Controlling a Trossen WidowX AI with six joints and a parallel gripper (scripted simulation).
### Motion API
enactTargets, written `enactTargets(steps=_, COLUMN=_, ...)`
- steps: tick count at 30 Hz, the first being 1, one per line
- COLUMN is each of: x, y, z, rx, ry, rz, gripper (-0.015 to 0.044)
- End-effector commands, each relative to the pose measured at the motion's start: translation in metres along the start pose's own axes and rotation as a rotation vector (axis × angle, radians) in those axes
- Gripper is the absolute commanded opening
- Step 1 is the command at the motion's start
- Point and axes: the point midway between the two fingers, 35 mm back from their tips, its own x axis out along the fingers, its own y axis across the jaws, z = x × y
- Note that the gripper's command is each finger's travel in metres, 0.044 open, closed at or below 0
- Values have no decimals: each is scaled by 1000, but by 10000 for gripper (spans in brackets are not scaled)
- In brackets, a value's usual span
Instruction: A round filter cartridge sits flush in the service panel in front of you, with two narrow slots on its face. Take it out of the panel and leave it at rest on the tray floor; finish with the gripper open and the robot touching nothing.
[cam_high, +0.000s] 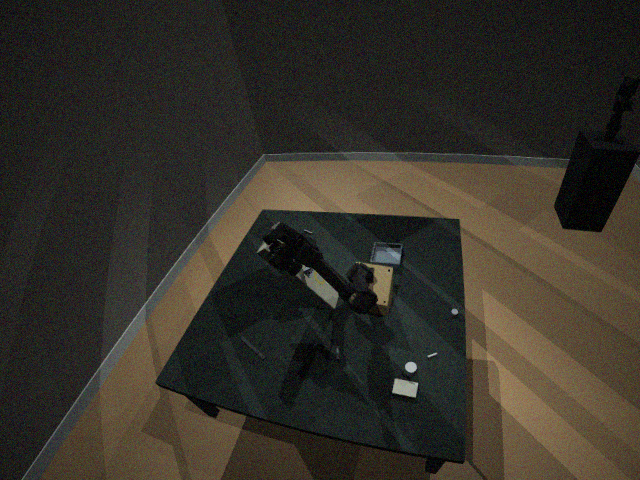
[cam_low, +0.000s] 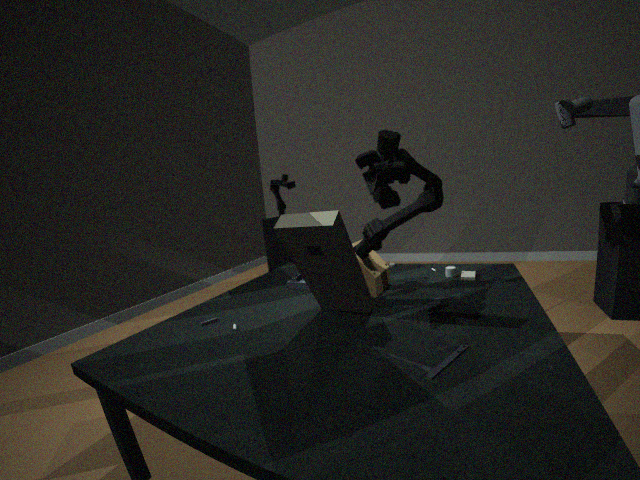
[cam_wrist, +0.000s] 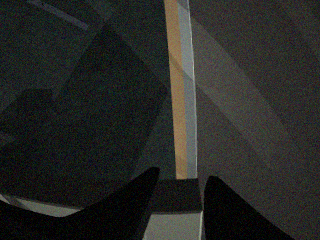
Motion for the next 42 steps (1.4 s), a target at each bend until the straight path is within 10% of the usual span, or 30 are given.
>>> enactTargets(steps=1, x=7, y=2, z=-58, rx=362, ry=28, rz=19, gripper=117)
enactTargets(steps=10, x=0, y=40, z=-180, rx=1308, ry=22, rz=10, gripper=117)
enactTargets(steps=42, x=37, y=41, z=-186, rx=1322, ry=33, rz=10, gripper=117)
